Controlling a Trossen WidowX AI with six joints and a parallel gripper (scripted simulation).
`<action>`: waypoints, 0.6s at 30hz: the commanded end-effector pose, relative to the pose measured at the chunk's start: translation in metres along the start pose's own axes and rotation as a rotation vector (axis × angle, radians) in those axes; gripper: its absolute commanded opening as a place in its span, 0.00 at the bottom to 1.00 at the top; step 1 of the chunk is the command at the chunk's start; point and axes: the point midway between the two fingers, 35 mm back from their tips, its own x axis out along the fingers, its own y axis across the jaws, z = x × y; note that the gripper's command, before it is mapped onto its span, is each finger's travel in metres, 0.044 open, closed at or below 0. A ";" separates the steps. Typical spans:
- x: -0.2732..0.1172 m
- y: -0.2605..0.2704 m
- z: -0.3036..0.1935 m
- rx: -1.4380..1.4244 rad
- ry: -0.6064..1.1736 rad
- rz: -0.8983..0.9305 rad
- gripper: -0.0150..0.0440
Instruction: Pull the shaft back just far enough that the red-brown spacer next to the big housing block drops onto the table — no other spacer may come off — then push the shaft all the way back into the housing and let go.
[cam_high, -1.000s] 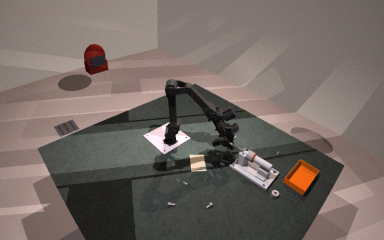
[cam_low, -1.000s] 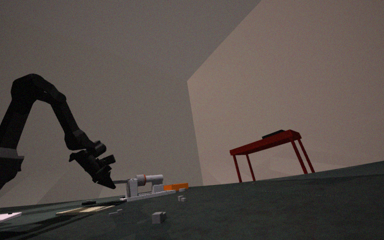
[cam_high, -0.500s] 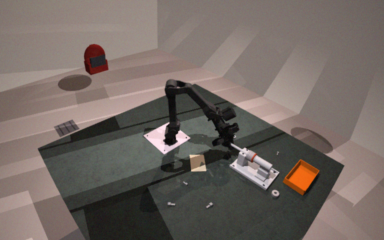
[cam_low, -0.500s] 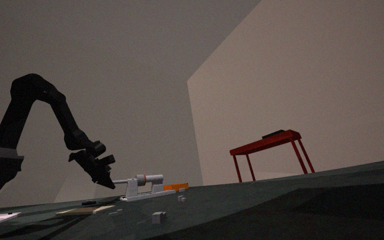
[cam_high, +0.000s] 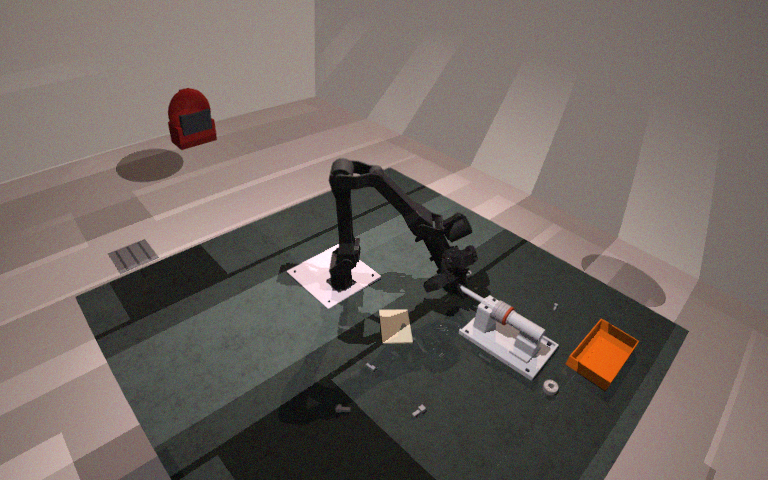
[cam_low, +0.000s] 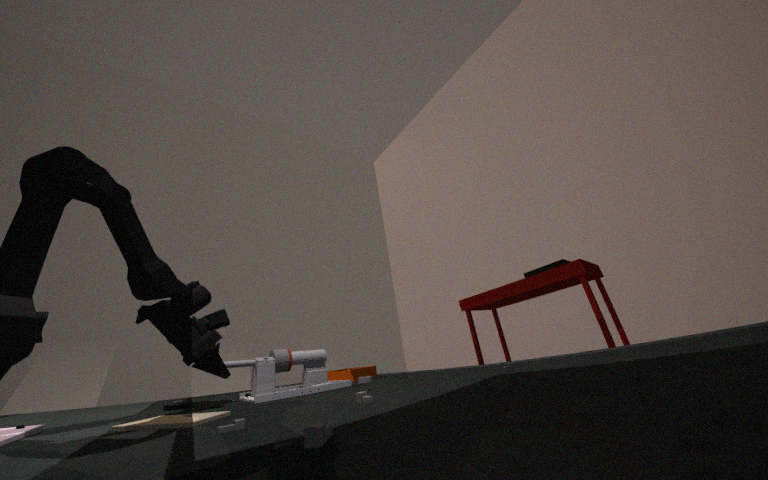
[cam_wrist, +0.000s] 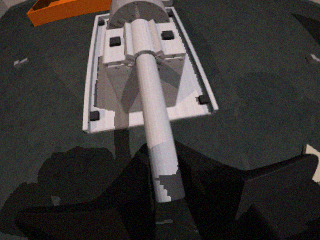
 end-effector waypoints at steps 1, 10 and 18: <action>-0.001 -0.001 0.000 0.003 -0.001 -0.003 0.25; -0.001 0.000 -0.001 0.003 -0.001 -0.003 0.25; -0.002 0.000 -0.002 0.003 -0.001 -0.003 0.25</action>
